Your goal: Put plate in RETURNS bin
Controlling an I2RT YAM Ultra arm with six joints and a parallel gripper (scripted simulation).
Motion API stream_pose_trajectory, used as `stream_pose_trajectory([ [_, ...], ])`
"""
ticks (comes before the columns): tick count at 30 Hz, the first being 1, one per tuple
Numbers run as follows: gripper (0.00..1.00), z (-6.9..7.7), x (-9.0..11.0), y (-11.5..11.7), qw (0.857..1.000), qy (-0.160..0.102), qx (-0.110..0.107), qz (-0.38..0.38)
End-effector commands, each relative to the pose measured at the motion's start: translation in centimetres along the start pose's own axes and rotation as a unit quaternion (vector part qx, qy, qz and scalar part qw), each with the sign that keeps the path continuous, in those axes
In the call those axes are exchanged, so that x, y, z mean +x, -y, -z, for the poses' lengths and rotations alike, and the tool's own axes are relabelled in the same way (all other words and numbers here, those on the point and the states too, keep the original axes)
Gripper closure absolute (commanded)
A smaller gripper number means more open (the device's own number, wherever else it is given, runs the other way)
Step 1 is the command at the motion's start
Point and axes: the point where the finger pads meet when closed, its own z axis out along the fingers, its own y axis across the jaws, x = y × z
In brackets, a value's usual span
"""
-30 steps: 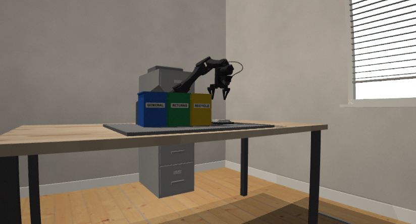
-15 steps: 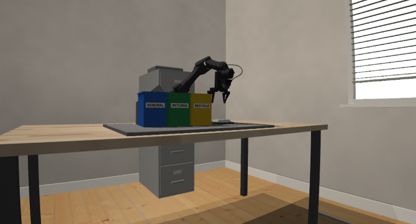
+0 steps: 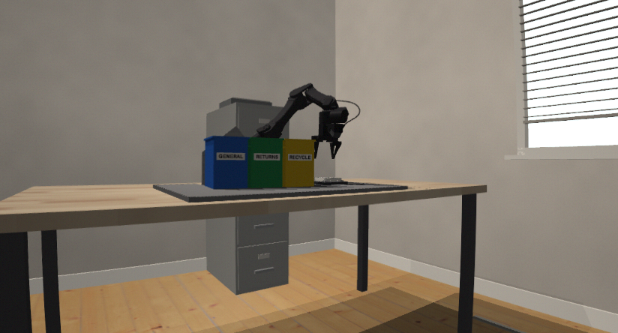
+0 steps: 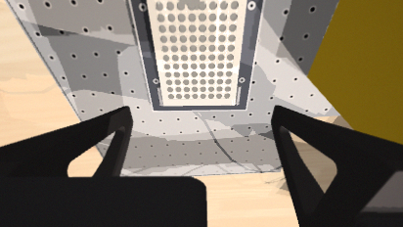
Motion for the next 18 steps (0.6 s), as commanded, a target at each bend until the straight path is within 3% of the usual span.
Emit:
stream_pose_trajectory([
  [1,0.00,0.2,-0.5,-0.3,1.000,0.027,-0.001,0.008],
  [18,0.00,-2.8,-0.8,0.3,1.000,0.018,0.005,-0.005],
])
